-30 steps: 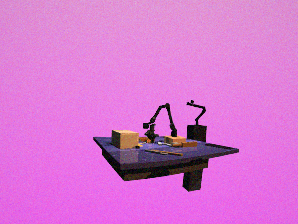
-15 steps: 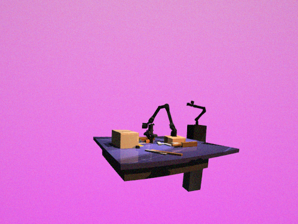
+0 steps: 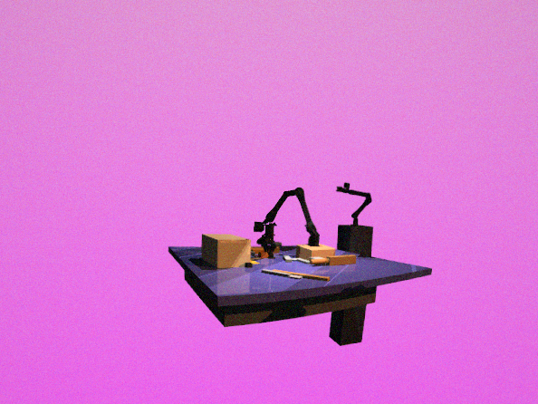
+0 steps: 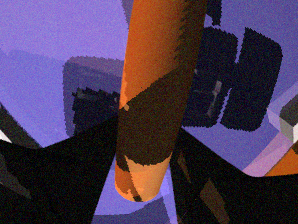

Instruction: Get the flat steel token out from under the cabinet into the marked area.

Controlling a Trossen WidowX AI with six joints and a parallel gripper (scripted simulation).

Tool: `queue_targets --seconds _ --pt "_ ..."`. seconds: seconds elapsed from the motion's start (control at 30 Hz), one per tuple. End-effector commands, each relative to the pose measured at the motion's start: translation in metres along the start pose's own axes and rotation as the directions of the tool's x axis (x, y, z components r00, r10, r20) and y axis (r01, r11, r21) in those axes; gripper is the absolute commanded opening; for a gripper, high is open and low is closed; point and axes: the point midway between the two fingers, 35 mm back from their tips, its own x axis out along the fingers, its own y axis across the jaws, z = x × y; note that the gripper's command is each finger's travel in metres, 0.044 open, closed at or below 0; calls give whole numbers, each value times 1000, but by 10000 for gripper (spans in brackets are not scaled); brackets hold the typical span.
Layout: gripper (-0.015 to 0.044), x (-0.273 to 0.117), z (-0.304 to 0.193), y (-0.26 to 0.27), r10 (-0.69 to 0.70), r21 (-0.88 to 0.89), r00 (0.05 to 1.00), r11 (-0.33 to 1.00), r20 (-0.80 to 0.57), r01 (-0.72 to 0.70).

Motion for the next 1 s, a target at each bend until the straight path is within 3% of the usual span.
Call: queue_targets --seconds 0.0,0.97 --pt "0 0 6 -1 -3 2 1000 1000 -1 3" --pt "0 -1 45 -2 -3 2 1000 1000 2 3"
